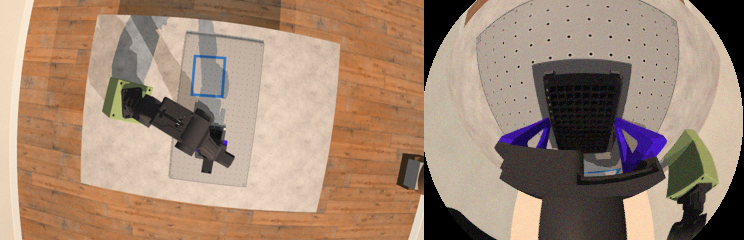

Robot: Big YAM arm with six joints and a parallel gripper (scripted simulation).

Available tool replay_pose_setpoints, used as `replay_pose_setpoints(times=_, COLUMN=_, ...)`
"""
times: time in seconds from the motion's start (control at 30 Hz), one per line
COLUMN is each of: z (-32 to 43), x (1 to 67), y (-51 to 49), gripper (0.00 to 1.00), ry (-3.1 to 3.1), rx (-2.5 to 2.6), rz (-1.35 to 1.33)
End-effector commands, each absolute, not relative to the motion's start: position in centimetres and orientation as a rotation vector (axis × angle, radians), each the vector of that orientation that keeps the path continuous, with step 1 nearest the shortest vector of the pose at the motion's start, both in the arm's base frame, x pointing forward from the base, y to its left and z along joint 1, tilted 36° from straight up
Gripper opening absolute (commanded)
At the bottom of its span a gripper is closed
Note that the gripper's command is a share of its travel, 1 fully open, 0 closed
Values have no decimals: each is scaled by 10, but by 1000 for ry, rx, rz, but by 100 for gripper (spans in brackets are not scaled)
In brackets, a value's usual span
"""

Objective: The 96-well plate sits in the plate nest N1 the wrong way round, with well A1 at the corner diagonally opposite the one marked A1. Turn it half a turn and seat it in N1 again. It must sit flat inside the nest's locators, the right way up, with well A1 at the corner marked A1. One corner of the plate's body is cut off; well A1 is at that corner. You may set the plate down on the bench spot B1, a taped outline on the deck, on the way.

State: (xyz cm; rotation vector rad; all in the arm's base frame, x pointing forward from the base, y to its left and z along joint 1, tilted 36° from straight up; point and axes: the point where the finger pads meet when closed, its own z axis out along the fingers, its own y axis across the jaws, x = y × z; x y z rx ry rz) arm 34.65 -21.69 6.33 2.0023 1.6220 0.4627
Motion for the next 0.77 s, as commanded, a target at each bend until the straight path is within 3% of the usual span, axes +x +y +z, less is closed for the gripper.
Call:
replay_pose_setpoints(times=0.0, z=70, x=352, y=-221, gripper=100, ry=1608, rx=1985, rz=464)
replay_pose_setpoints(times=0.73, z=101, x=329, y=-218, gripper=100, ry=1604, rx=1979, rz=459)
